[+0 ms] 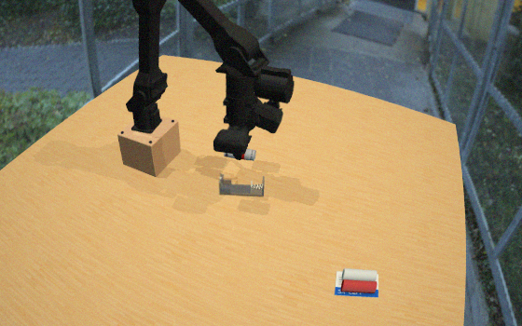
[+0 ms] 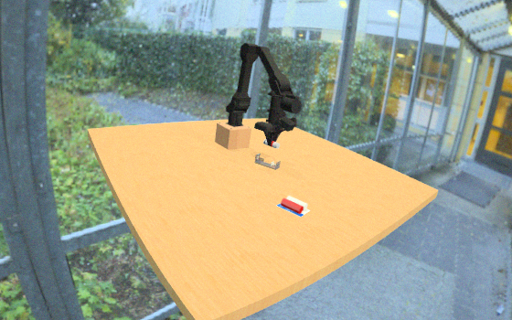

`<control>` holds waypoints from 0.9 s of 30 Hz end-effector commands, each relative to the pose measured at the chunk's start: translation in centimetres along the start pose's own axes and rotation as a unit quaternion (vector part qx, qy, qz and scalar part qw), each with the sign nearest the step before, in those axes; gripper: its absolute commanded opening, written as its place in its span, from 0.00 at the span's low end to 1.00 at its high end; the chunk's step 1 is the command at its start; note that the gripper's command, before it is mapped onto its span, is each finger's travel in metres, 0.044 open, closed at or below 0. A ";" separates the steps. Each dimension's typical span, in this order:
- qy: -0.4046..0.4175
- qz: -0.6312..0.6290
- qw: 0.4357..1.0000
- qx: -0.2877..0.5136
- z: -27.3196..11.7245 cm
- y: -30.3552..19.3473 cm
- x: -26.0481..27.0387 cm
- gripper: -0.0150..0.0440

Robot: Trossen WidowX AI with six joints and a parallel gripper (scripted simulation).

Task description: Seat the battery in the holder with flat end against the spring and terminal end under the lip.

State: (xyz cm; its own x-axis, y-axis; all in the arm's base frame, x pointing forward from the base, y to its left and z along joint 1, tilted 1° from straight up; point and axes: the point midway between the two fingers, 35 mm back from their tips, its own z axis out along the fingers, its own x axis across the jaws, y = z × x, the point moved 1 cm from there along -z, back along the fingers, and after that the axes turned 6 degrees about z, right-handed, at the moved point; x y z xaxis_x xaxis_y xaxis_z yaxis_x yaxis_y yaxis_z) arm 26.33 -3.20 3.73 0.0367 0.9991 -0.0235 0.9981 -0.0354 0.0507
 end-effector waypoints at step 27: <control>-0.024 -0.088 0.988 0.122 3.6 0.6 -2.3 0.39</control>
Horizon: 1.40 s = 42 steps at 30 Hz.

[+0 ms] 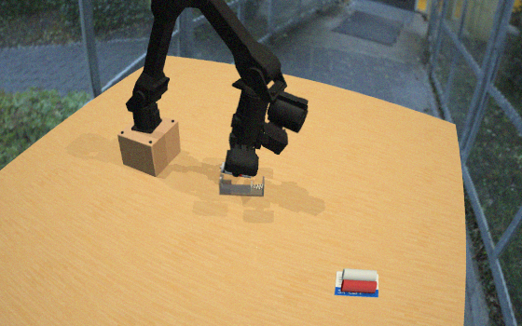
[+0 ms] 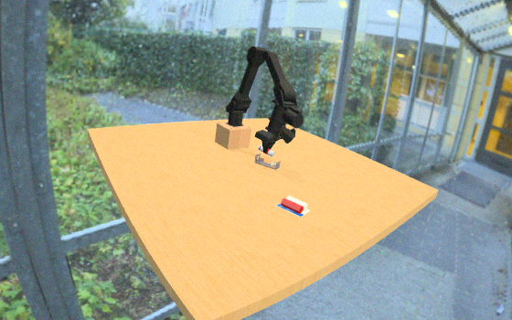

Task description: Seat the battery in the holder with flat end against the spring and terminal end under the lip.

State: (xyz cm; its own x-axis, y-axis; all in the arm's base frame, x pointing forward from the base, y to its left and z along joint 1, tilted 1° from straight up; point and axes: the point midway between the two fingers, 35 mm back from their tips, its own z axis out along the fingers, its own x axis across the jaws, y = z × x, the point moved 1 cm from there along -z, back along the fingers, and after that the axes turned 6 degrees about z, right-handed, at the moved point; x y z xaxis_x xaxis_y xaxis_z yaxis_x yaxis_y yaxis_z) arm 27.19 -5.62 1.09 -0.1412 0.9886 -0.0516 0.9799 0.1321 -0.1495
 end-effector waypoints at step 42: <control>-0.014 0.000 0.987 0.159 2.7 1.5 0.2 0.39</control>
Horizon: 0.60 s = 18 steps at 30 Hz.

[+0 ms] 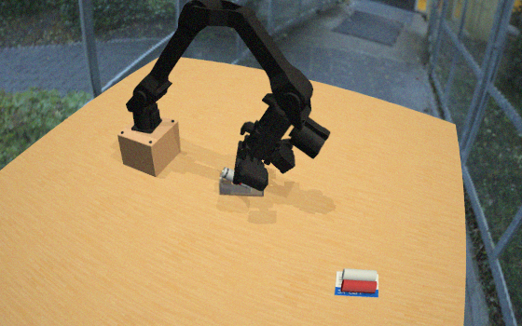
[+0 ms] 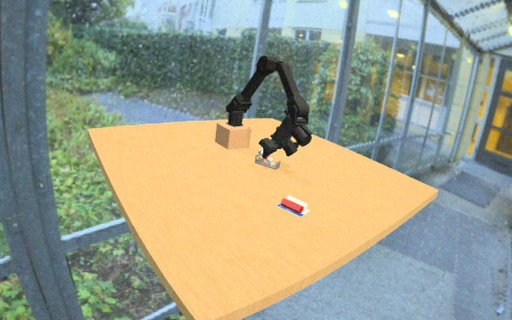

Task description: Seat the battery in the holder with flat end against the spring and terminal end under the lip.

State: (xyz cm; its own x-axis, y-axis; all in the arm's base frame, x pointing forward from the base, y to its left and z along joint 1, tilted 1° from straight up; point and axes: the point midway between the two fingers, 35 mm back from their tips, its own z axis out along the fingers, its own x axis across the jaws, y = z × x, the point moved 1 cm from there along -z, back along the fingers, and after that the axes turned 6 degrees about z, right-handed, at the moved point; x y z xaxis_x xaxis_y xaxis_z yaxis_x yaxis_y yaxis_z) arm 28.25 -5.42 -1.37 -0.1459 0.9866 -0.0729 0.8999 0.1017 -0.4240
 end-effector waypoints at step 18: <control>-0.002 0.000 1.000 0.021 0.1 1.2 0.2 0.39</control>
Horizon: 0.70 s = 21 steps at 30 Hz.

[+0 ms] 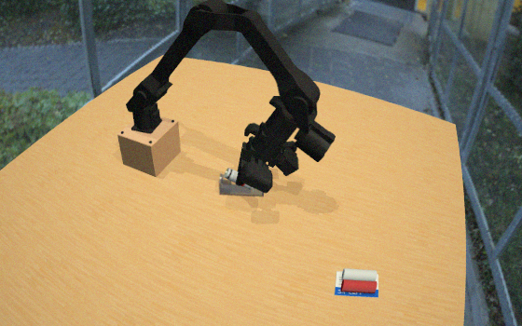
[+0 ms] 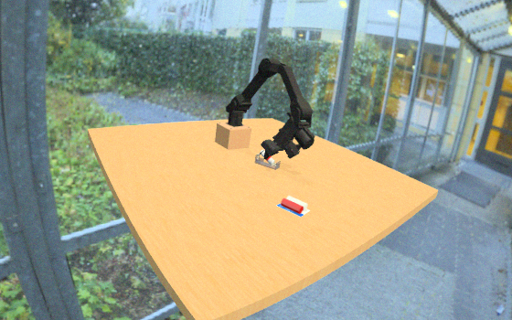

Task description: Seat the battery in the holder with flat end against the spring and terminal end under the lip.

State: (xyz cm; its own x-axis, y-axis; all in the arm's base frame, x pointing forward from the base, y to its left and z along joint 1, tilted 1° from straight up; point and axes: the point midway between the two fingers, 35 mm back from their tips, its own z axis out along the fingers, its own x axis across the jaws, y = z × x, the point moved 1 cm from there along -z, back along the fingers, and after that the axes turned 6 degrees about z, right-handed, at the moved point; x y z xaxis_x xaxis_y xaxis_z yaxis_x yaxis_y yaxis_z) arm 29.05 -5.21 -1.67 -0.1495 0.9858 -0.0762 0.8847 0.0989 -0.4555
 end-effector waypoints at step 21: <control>0.000 0.001 1.000 0.005 -0.4 1.6 0.2 0.39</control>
State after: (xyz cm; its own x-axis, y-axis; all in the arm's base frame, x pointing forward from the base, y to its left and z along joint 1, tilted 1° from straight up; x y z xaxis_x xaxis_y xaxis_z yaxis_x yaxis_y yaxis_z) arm 30.11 -5.01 -1.73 -0.1495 0.9857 -0.0777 0.8773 0.0959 -0.4703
